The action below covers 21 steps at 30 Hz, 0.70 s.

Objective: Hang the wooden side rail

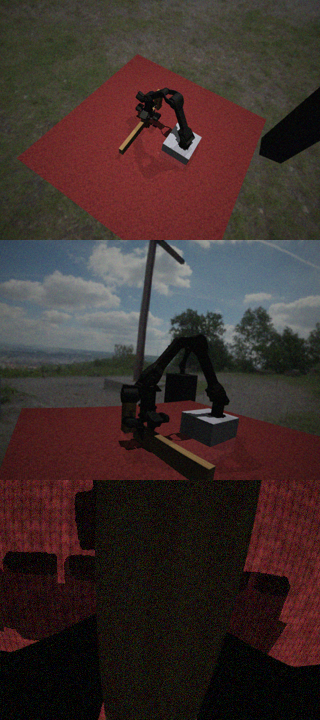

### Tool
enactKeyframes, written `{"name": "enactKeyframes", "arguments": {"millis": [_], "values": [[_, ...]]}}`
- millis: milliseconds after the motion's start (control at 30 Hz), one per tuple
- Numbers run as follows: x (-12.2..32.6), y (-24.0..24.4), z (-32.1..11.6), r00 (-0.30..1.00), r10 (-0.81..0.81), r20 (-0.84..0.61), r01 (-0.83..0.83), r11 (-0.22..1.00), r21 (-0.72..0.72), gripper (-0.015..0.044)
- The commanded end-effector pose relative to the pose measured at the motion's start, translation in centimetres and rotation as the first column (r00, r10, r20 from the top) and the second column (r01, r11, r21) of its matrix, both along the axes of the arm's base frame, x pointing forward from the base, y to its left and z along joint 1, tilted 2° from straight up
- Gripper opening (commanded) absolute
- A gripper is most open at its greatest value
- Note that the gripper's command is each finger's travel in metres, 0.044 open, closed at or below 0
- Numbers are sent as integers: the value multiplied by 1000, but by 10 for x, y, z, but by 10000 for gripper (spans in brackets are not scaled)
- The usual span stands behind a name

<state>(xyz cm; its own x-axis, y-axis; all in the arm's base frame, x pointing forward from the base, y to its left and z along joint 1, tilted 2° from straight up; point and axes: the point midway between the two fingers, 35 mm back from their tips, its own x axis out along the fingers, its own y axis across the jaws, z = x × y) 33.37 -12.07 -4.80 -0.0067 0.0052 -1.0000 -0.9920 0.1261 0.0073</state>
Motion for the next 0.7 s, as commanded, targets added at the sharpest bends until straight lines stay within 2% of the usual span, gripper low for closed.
{"name": "enactKeyframes", "arguments": {"millis": [0,667], "values": [[4,-1,0,1000,-26,5,26,1000,2,0],[6,-1,0,1000,-15,-7,15,1000,2,0]]}}
